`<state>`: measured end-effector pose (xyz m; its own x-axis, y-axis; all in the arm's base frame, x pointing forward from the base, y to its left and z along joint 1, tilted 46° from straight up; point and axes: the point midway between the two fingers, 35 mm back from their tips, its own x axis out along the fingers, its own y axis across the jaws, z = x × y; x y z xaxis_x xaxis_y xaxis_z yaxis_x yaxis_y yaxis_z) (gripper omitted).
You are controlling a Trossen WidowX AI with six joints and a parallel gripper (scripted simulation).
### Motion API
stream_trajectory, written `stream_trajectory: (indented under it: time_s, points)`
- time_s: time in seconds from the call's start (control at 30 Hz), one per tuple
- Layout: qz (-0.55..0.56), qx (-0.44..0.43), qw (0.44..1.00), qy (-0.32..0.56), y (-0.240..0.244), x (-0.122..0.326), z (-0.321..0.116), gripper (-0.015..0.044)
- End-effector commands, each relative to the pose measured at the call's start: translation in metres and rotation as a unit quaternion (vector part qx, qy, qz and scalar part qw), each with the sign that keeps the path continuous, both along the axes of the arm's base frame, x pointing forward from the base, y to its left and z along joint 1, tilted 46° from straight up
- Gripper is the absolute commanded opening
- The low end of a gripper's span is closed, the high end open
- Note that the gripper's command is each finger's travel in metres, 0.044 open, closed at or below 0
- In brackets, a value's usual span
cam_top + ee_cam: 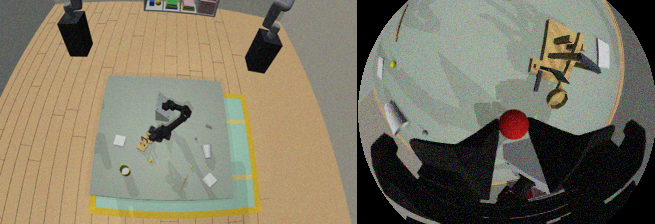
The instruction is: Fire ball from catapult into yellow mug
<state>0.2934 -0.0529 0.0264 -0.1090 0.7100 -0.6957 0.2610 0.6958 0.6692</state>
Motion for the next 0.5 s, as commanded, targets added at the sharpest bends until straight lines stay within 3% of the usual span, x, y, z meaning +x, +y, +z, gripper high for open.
stream_trajectory:
  time_s: [0.0, 0.47]
  points:
    - [0.000, 0.006, 1.000, 0.019, -0.010, -0.004, -0.015, 0.0000]
    - [-0.004, 0.038, 0.996, 0.078, -0.042, -0.025, -0.070, 0.0000]
